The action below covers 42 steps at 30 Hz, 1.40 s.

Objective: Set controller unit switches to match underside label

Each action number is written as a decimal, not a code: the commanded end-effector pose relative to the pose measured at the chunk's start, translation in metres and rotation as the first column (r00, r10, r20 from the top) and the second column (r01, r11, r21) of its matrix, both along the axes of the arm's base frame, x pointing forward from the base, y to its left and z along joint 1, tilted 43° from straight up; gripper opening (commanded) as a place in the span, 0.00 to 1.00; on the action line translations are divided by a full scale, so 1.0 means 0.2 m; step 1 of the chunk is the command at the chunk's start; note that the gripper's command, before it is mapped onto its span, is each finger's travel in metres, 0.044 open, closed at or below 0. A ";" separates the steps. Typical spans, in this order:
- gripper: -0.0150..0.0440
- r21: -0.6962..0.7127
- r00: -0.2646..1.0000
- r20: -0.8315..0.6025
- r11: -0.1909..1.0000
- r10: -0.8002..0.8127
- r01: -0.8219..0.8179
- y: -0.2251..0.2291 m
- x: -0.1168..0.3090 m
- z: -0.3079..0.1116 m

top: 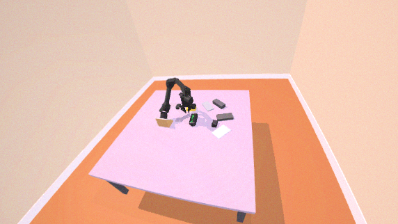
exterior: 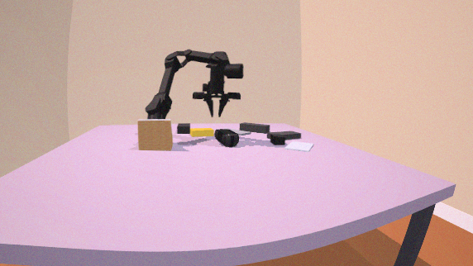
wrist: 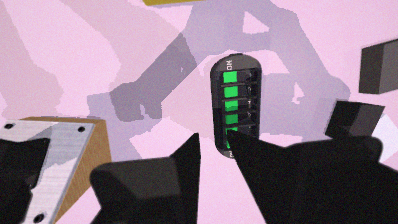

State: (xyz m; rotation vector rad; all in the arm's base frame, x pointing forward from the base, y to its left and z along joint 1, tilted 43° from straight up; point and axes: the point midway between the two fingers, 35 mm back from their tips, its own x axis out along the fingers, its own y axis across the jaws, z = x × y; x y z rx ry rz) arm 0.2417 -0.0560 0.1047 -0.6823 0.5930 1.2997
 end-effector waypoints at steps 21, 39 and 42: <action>0.65 -0.002 1.000 0.001 1.000 0.000 0.000 0.00 0.00 0.00; 0.64 0.004 0.976 0.158 0.989 -0.147 0.148 -0.02 -0.01 -0.28; 0.51 0.012 0.958 0.213 0.981 -0.192 0.194 -0.01 -0.03 -0.36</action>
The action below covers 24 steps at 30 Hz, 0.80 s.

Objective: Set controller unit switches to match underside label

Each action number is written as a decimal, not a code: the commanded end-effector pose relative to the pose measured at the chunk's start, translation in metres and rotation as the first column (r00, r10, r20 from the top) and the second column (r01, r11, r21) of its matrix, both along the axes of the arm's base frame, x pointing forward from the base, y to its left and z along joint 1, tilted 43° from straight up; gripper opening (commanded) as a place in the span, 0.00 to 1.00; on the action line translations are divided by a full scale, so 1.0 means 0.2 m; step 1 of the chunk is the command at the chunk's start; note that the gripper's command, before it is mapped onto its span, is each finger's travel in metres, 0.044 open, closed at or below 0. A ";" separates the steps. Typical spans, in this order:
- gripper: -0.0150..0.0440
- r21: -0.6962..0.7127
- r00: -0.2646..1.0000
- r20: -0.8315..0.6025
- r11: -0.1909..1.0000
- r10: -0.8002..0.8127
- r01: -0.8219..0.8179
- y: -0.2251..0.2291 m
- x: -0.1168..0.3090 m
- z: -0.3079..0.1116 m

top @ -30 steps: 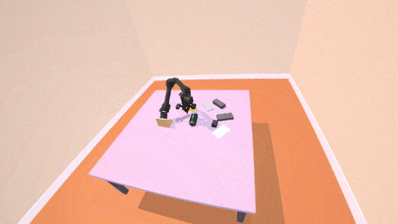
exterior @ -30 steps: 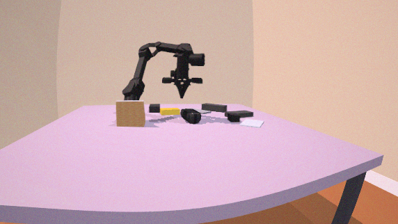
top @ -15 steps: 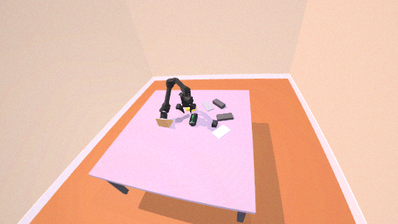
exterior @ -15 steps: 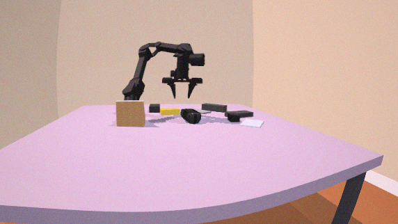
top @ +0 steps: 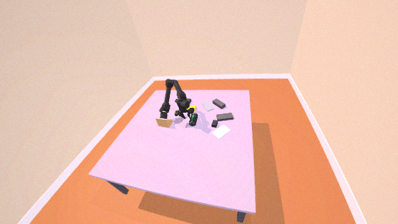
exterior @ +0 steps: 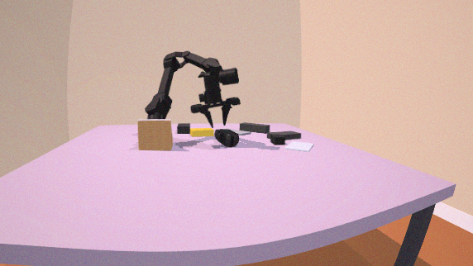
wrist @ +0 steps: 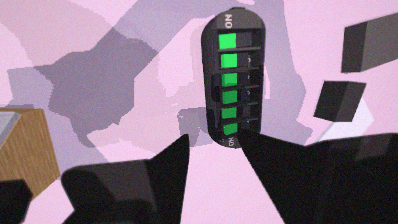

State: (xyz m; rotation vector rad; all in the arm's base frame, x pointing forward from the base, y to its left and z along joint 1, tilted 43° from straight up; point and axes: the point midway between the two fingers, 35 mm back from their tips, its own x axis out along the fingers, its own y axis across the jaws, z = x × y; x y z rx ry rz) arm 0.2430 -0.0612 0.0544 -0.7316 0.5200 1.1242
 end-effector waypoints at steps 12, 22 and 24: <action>0.25 0.008 0.994 0.078 0.997 -0.075 0.074 0.01 -0.04 -0.12; 0.25 0.007 0.994 0.077 0.997 -0.075 0.074 0.04 -0.03 -0.15; 0.25 0.007 0.994 0.077 0.997 -0.075 0.074 0.05 -0.02 -0.16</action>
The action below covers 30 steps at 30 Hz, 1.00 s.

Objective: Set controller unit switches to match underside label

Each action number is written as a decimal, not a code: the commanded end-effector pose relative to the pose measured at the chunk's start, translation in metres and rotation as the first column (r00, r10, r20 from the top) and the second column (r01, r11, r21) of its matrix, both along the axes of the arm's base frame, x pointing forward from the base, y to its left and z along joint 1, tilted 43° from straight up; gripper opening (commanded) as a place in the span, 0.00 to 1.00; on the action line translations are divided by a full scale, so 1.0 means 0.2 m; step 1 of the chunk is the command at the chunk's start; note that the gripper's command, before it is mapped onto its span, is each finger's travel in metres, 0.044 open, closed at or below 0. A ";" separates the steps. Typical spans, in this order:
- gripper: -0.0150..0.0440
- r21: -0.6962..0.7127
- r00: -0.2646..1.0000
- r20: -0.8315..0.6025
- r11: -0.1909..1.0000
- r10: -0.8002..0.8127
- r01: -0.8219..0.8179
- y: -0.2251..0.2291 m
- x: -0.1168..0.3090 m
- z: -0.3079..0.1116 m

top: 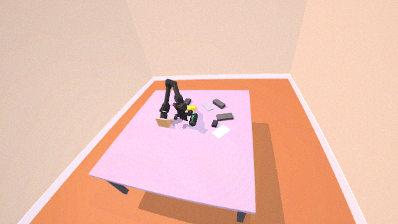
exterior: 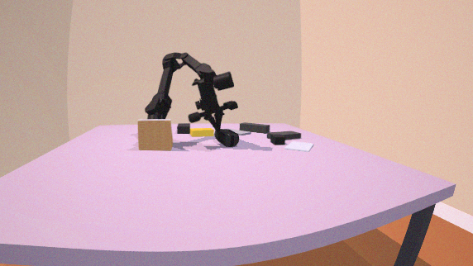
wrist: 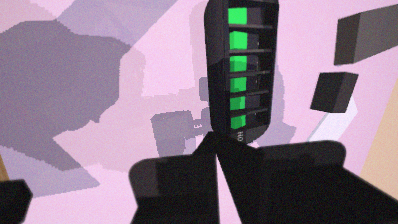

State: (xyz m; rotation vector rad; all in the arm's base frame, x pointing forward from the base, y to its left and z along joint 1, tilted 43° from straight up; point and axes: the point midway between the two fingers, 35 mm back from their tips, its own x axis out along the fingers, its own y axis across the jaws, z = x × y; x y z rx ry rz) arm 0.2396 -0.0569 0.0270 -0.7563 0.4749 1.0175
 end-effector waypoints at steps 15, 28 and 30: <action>0.25 0.010 1.000 -0.008 1.000 0.001 -0.001 0.11 0.02 -0.11; 0.25 0.014 1.000 -0.006 1.000 0.001 -0.001 0.17 0.03 -0.17; 0.25 0.014 1.000 -0.006 1.000 0.001 -0.001 0.17 0.03 -0.17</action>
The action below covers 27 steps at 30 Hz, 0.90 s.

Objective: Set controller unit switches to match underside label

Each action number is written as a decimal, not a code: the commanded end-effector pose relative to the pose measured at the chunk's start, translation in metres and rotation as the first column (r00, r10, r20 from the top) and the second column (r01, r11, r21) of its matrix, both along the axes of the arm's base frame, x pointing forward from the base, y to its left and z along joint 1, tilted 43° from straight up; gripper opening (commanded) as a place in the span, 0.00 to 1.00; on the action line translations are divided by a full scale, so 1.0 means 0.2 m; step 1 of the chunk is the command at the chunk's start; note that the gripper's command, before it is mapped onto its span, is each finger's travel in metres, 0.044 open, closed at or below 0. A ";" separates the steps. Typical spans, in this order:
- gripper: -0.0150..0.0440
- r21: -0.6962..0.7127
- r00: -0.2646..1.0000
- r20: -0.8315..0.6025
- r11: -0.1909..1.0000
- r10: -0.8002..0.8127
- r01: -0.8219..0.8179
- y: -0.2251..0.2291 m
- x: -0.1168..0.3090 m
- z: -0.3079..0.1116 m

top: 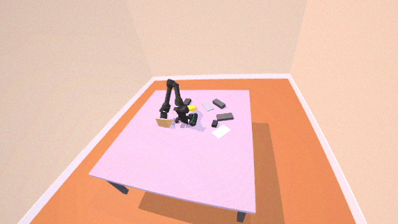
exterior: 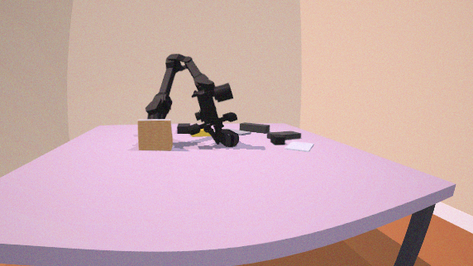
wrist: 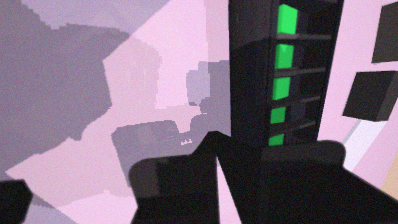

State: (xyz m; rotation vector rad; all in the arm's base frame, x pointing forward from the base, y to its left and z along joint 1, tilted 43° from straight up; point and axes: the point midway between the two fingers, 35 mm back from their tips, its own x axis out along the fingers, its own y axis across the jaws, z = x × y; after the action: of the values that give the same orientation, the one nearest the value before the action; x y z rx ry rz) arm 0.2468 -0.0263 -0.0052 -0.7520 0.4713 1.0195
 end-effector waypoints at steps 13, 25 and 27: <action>0.25 0.008 1.000 -0.006 1.000 -0.001 0.001 0.01 0.01 -0.01; 0.25 0.008 1.000 -0.006 1.000 -0.001 0.001 0.01 0.04 -0.01; 0.25 0.008 1.000 -0.006 1.000 -0.001 0.001 0.01 0.04 0.00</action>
State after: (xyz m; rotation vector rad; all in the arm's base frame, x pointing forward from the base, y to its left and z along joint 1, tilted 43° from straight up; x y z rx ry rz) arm 0.2510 -0.0230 -0.0075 -0.7374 0.4756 1.0269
